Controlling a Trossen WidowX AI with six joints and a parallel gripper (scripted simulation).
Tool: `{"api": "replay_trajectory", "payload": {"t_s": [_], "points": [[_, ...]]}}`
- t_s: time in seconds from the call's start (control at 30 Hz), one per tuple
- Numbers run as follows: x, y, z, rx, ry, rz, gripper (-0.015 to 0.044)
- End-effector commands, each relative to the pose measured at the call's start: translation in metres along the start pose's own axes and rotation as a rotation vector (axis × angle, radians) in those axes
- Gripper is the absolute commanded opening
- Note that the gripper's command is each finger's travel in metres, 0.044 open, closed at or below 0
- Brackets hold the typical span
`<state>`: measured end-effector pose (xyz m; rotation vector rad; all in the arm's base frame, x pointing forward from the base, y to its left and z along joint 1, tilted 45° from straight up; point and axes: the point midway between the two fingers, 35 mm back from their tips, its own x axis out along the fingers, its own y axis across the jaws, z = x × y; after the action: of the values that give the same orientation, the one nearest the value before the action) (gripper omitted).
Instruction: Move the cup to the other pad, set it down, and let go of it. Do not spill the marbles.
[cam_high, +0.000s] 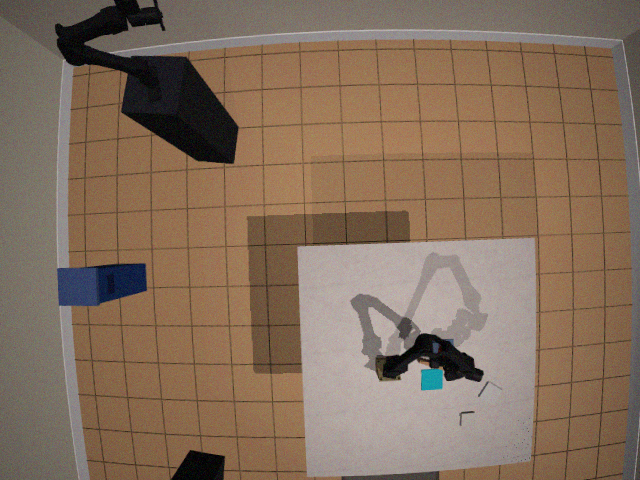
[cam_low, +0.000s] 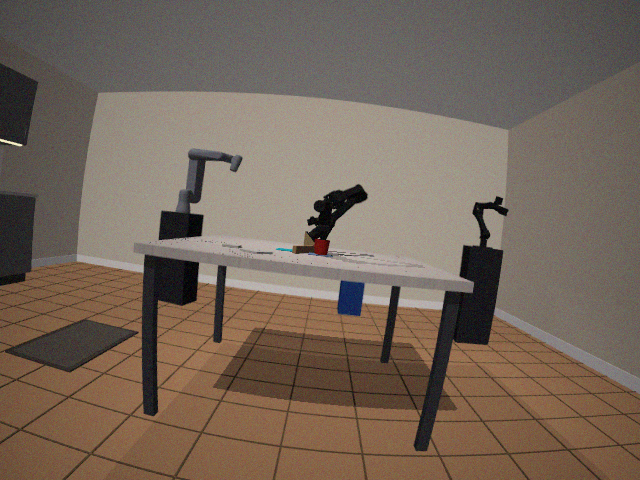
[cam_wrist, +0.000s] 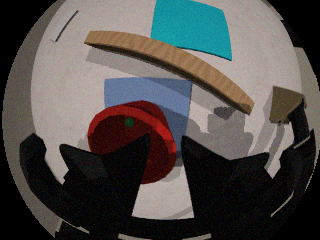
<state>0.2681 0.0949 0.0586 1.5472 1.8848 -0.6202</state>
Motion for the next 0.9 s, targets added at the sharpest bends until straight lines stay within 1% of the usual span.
{"api": "replay_trajectory", "payload": {"t_s": [0.0, 0.23, 0.37, 0.57, 0.73, 0.87], "points": [[0.0072, -0.0026, -0.0003, 0.009, 0.007, -0.003, 0.0148], [0.0075, -0.0026, -0.0003, 0.009, 0.007, -0.003, 0.0148], [0.0057, -0.0012, -0.0002, 0.001, 0.002, -0.001, 0.0043], [0.0057, -0.0012, -0.0002, 0.001, 0.002, -0.001, 0.0003], [0.0051, -0.0011, -0.0002, 0.001, 0.001, -0.001, 0.0000], [-0.0022, -0.0004, 0.0004, 0.002, 0.001, -0.001, 0.0000]]}}
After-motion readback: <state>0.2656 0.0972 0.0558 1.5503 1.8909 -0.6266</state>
